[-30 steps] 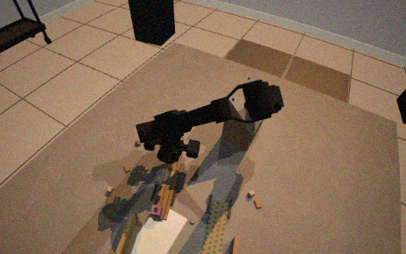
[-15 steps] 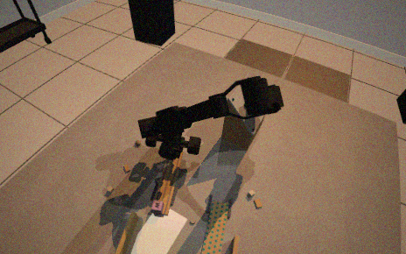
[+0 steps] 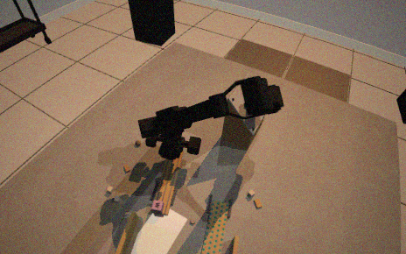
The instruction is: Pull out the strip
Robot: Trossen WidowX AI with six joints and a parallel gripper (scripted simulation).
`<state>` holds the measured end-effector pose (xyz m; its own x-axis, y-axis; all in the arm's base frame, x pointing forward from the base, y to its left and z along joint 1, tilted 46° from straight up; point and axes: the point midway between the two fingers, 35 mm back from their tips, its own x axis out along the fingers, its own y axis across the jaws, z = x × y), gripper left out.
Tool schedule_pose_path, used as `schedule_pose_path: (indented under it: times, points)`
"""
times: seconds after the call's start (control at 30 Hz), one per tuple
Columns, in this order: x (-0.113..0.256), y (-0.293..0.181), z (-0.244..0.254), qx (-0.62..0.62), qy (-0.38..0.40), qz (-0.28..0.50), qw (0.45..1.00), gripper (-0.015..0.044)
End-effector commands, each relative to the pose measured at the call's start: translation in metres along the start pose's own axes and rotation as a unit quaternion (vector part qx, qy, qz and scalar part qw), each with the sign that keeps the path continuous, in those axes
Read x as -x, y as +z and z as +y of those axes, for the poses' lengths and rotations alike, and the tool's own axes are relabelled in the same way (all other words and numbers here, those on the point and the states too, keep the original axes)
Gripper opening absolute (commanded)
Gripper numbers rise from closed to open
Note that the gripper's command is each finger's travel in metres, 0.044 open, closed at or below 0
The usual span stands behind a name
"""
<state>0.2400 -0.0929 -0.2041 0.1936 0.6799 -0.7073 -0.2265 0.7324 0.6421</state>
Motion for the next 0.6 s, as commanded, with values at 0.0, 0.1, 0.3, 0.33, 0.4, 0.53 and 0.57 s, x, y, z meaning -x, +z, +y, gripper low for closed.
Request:
schedule_pose_path:
  times: [0.0,0.1,0.3,0.33,0.4,0.53,0.57]
  points:
    - [-0.006,-0.009,0.005,-0.005,0.008,0.013,1.0,0.0]
    - [-0.006,-0.009,0.005,-0.005,0.008,0.013,1.0,0.0]
    - [0.021,0.001,-0.002,-0.002,0.002,0.007,1.0,0.0]
    - [0.033,0.002,-0.002,-0.004,0.005,0.01,1.0,0.0]
    - [0.042,0.002,-0.002,-0.005,0.006,0.013,1.0,0.0]
    - [0.042,0.004,-0.002,-0.002,0.006,0.013,1.0,0.0026]
    - [0.041,0.012,-0.002,0.005,0.007,0.013,1.0,0.0052]
